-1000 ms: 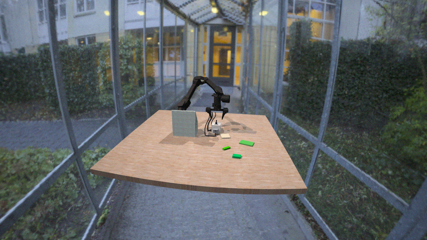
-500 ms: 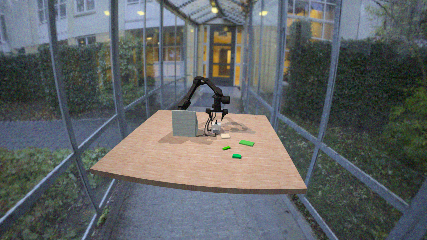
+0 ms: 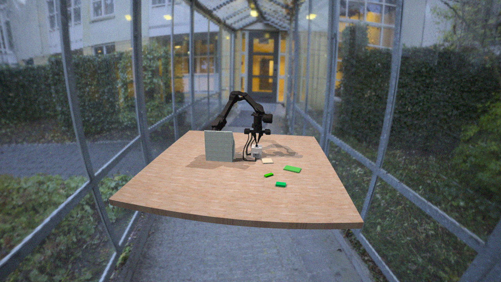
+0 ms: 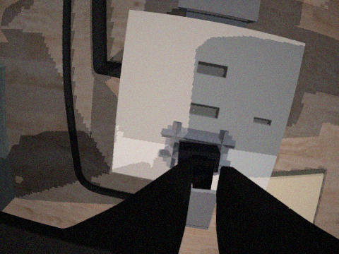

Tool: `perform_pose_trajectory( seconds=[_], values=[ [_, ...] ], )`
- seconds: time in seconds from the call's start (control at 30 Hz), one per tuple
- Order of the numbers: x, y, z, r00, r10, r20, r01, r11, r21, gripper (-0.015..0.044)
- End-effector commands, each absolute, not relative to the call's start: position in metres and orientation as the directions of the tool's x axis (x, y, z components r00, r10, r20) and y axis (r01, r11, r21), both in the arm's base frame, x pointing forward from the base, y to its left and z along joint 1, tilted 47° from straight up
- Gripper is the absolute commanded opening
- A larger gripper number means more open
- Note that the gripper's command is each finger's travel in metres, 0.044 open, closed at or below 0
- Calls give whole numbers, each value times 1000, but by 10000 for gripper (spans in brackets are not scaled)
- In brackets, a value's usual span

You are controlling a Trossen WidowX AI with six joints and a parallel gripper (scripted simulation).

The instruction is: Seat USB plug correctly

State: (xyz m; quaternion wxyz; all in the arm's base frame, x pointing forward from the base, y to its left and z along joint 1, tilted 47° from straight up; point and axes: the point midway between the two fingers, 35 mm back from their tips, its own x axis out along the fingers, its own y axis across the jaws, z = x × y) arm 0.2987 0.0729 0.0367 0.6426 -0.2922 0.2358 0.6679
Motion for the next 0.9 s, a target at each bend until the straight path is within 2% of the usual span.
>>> perform_pose_trajectory(
  seconds=[0.0, 0.87],
  values=[
    [299, 73, 37, -4, 721, -693, -996, -64, -61, 0],
    [299, 68, 41, -4, 720, -694, -996, -63, -60, 0]
  ],
)
